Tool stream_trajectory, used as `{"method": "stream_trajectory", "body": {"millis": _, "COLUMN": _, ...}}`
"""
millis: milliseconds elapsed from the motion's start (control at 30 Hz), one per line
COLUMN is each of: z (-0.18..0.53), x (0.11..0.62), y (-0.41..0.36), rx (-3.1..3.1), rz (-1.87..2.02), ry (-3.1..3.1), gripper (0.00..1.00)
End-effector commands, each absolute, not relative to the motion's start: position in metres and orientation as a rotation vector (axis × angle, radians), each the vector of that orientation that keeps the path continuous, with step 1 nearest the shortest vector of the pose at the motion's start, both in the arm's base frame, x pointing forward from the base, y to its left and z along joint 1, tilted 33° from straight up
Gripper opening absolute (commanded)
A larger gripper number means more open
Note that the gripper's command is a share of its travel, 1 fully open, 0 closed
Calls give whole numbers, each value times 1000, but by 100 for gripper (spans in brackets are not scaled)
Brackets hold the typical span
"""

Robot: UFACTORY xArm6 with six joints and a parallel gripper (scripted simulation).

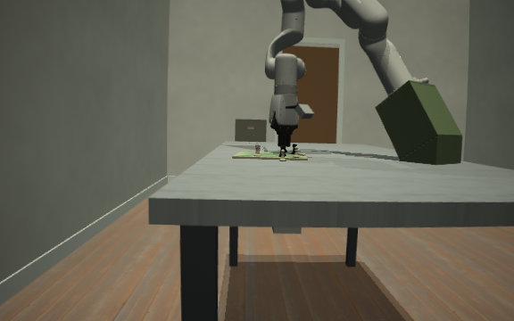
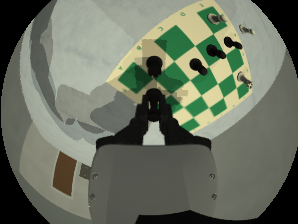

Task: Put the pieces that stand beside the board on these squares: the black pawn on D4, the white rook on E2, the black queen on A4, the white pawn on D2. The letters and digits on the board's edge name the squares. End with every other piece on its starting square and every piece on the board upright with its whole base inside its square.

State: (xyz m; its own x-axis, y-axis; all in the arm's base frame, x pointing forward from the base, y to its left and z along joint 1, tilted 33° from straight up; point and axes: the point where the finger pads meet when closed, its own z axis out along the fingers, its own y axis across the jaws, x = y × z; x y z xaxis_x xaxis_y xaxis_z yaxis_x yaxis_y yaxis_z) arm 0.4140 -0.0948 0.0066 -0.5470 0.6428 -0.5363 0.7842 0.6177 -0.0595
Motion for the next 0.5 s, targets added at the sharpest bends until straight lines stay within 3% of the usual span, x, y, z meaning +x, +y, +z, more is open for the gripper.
{"method": "stream_trajectory", "body": {"millis": 0, "z": 7, "x": 415, "y": -95, "rx": 1125, "rz": -403, "ry": 2372, "gripper": 0}}
{"method": "stream_trajectory", "body": {"millis": 467, "z": 5, "x": 416, "y": -96, "rx": 1125, "rz": -403, "ry": 2373, "gripper": 0}}
